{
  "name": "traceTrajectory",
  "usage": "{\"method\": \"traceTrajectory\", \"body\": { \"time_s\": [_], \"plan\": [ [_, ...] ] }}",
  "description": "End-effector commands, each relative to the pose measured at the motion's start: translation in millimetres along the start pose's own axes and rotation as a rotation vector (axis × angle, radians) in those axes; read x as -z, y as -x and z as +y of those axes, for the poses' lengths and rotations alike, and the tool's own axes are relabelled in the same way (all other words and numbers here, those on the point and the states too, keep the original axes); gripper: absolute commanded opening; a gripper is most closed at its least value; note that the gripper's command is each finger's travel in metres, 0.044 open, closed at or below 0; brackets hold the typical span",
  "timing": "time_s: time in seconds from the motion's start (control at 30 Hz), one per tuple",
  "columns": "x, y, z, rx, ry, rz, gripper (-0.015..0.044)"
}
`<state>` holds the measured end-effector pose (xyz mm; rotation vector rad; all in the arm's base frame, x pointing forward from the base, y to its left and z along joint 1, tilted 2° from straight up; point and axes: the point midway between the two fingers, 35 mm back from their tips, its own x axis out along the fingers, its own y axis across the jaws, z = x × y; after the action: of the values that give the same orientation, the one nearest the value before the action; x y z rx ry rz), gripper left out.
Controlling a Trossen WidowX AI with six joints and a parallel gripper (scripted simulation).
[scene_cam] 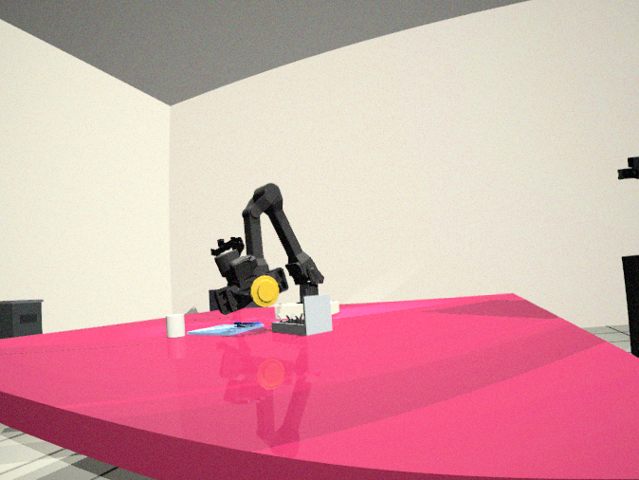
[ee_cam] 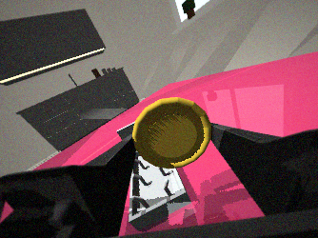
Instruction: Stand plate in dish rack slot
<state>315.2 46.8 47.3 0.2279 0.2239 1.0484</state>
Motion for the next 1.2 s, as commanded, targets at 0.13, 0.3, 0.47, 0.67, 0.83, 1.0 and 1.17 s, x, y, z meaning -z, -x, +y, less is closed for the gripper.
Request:
{"method": "traceTrajectory", "body": {
  "time_s": [0.13, 0.3, 0.47, 0.67, 0.83, 1.0, 1.17],
  "plan": [
    [7, 15, 31, -0.080, 0.159, -0.041, 0.0000],
    [9, 21, 44, -0.112, 0.229, -0.054, 0.0000],
    [9, 21, 44, -0.112, 0.229, -0.054, 0.0000],
    [12, 19, 43, -0.113, 0.231, -0.052, 0.0000],
    [26, 10, 39, -0.115, 0.237, -0.041, 0.0000],
    [34, -2, 39, -0.119, 0.242, -0.023, 0.0000],
    [35, -4, 40, -0.120, 0.243, -0.020, 0.0000]
  ]
}}
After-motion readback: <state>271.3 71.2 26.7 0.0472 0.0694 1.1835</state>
